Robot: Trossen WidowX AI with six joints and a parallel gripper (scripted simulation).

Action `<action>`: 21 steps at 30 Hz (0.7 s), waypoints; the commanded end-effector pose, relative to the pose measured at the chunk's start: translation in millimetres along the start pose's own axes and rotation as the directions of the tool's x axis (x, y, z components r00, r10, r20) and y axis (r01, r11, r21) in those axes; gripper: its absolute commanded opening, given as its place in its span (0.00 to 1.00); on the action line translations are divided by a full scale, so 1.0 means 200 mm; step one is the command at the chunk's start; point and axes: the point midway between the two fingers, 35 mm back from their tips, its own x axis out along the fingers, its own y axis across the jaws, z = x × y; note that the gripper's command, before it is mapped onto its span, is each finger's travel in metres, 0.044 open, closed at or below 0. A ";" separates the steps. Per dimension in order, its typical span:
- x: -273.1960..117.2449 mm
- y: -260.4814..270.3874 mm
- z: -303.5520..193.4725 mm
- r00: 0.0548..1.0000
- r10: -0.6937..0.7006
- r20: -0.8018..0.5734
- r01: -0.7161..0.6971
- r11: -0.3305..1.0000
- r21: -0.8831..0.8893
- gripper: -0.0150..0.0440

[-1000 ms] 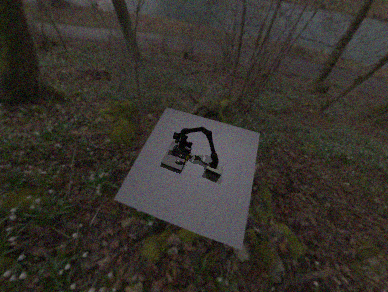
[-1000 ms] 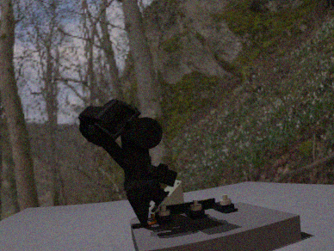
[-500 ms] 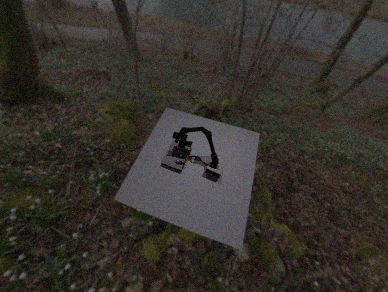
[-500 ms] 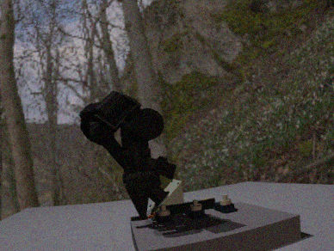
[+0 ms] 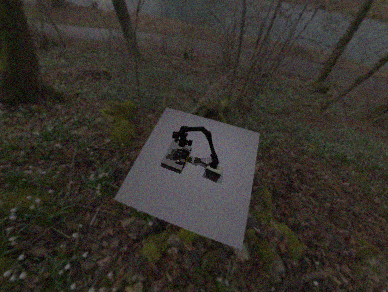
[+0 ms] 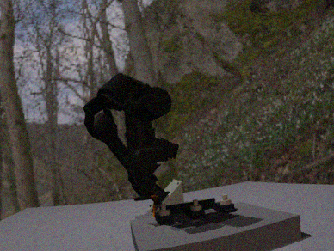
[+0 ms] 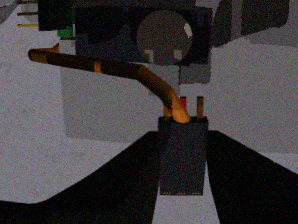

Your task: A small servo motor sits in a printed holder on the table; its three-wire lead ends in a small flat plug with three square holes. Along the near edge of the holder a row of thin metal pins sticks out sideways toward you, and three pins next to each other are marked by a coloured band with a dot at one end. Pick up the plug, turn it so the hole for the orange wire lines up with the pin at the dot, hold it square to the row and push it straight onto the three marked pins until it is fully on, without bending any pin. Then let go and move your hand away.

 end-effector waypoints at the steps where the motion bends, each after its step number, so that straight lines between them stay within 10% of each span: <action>1: -0.02 0.03 0.11 1.000 -0.002 0.013 0.003 0.992 -0.126 0.25; 21: -0.05 0.32 0.57 0.999 -0.001 0.033 0.024 0.683 -0.730 0.25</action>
